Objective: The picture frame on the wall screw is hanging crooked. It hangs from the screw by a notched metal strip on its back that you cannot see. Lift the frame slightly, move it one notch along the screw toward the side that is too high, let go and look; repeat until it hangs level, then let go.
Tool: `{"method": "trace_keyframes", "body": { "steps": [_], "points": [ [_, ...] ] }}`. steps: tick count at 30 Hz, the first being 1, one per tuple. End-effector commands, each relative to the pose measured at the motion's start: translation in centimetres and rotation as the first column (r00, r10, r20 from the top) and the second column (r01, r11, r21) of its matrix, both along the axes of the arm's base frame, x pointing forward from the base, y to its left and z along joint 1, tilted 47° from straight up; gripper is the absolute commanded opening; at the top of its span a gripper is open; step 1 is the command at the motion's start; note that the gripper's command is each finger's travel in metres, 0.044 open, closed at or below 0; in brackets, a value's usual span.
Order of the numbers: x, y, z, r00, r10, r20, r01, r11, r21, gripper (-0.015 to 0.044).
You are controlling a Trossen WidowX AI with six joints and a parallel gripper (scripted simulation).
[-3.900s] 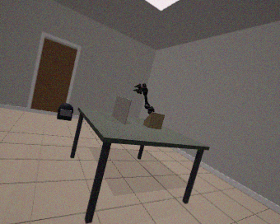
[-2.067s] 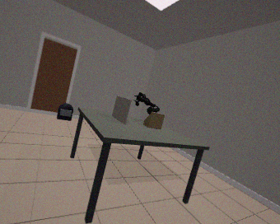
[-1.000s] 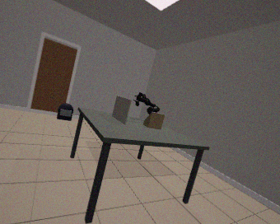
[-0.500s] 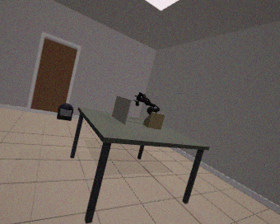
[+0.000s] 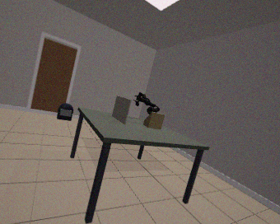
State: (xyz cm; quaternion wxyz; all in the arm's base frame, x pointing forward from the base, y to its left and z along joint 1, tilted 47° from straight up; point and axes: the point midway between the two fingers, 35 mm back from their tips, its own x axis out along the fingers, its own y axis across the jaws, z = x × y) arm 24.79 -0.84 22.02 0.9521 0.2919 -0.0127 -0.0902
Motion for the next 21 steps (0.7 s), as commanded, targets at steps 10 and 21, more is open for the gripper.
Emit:
{"method": "trace_keyframes", "body": {
  "steps": [10,21],
  "points": [
    [0.0,0.04,-0.03,1.0,0.003,-0.001,-0.003,1.0,-0.003,0.026],
    [-0.05,-0.76,-0.66,1.0,0.001,0.0,-0.001,1.0,-0.001,0.026]
  ]
}}
